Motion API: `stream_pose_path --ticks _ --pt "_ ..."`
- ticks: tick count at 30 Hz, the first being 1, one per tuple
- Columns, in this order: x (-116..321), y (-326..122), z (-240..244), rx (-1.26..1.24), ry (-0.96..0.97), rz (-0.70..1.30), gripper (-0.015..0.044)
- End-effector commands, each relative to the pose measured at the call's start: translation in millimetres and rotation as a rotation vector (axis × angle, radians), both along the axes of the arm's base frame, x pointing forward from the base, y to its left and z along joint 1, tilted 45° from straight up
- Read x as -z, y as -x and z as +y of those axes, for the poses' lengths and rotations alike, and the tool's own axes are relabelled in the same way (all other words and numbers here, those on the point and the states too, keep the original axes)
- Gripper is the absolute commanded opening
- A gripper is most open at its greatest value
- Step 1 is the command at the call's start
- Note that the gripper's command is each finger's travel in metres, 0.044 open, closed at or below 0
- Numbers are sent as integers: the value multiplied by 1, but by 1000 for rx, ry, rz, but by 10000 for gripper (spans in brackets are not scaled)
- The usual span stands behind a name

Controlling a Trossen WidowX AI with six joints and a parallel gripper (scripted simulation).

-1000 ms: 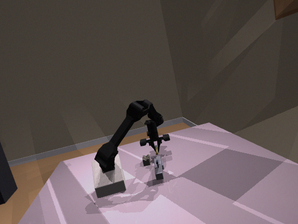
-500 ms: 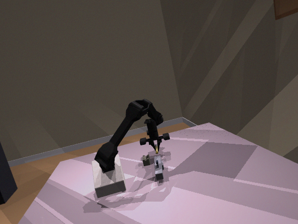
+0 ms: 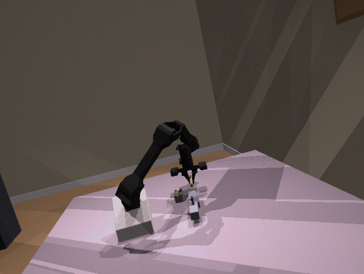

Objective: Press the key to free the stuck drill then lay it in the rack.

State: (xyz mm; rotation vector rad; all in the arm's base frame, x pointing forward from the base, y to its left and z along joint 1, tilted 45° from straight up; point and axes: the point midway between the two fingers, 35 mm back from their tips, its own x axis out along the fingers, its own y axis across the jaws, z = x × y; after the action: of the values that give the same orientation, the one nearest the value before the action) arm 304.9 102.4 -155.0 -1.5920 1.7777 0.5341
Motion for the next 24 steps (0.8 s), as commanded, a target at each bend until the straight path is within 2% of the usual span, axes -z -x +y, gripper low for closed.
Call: stream_pose_path --ticks 1,24 --pt "-2 0 3 1 -2 -2 0" --pt "-8 0 10 1 -2 -2 0"
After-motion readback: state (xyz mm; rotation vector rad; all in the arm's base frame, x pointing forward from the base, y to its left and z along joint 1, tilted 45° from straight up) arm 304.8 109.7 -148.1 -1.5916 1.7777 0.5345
